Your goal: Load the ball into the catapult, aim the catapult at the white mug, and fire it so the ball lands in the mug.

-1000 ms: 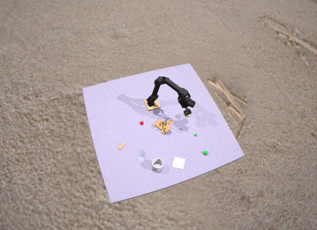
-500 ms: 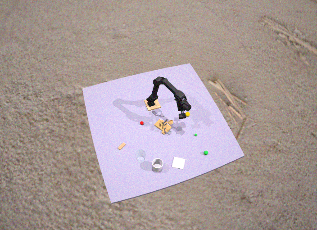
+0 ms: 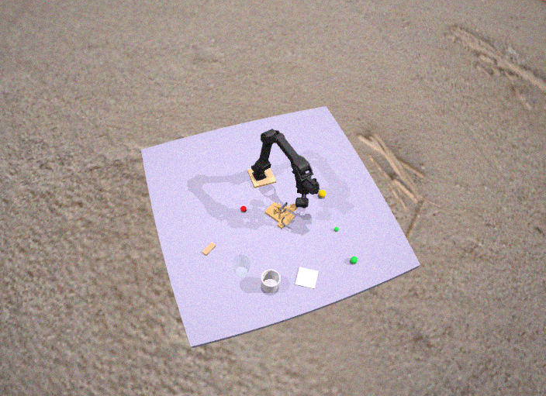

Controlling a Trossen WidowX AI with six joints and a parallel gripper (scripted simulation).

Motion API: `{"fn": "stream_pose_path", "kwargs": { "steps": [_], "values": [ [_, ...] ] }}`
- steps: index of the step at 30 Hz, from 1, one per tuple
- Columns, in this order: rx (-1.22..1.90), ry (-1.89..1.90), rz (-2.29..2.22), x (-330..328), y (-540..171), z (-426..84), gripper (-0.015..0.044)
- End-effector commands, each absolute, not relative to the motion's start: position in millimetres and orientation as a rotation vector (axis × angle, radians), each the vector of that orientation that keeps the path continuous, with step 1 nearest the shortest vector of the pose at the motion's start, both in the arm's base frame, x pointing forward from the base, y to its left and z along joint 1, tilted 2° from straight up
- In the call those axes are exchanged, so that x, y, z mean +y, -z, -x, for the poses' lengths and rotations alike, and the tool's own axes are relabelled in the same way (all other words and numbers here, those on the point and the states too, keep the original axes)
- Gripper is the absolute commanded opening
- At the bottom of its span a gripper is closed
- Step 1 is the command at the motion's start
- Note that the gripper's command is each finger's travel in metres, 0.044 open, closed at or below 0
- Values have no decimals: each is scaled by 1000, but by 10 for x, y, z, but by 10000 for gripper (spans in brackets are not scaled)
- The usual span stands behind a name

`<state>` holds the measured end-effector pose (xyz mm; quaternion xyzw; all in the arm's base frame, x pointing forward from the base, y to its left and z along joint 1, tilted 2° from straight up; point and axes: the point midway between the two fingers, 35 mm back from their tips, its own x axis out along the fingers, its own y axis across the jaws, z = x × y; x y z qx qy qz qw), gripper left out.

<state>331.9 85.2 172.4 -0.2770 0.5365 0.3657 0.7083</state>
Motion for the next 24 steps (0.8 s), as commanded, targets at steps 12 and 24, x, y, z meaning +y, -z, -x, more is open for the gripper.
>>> {"fn": "stream_pose_path", "kwargs": {
  "steps": [12,24],
  "values": [
    [1248,-642,533,371,-1712,-3400,440],
    [1371,-527,439,142,-1639,-3251,440]
  ]
}}
